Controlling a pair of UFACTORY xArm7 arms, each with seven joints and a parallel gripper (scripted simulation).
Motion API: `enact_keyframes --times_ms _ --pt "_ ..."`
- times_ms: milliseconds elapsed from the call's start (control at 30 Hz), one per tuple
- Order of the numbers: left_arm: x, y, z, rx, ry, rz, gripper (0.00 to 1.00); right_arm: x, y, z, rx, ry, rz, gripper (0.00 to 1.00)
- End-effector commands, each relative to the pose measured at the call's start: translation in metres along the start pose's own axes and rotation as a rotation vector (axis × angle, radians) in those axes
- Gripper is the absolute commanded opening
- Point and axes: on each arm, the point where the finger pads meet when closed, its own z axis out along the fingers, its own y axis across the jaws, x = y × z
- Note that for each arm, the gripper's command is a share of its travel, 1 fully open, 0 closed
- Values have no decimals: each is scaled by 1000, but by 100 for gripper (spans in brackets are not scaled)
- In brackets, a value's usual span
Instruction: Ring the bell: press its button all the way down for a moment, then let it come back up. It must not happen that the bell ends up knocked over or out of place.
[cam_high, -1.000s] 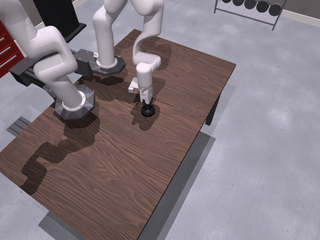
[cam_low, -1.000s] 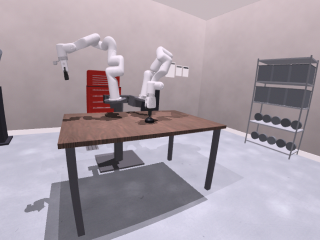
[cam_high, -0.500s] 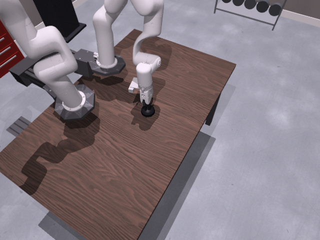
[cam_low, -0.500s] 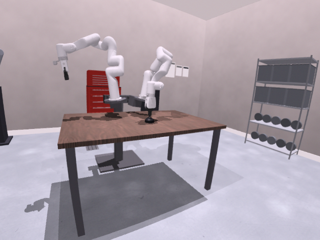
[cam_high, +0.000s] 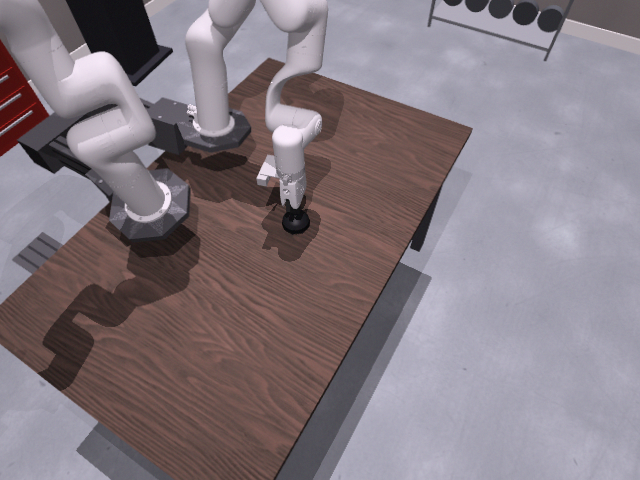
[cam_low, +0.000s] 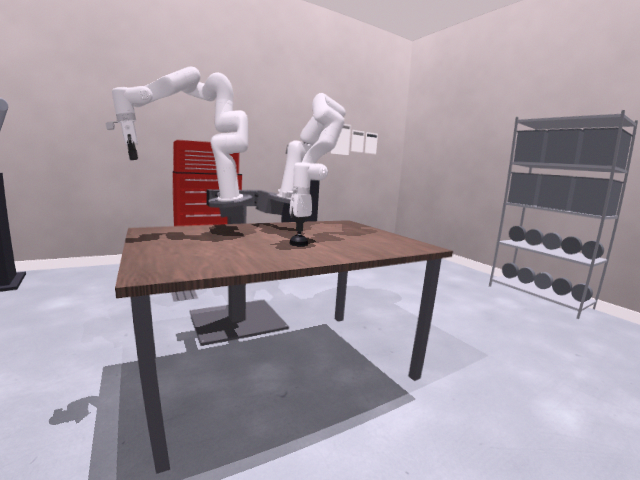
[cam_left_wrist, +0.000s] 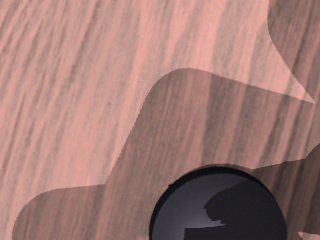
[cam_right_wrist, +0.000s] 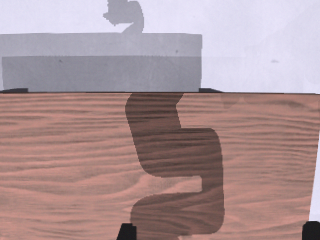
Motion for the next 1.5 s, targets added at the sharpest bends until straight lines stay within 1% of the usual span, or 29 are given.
enact_keyframes --times_ms 0,567,700,867,1067,1133,1467 --pt "-1 -1 -1 2 -2 1 0 1 0 -1 1 4 0 100" --pt "-1 -1 -1 2 -2 1 0 1 0 -1 1 4 0 100" --pt "-1 -1 -4 2 -2 1 0 1 0 -1 1 4 0 100" --pt "-1 -1 -13 2 -2 1 0 1 0 -1 1 4 0 100" --pt "-1 -1 -29 2 -2 1 0 1 0 -1 1 4 0 100" --pt "-1 -1 -29 2 -2 1 0 1 0 -1 1 4 0 100" --pt "-1 -1 -56 2 -2 1 0 1 0 -1 1 4 0 100"
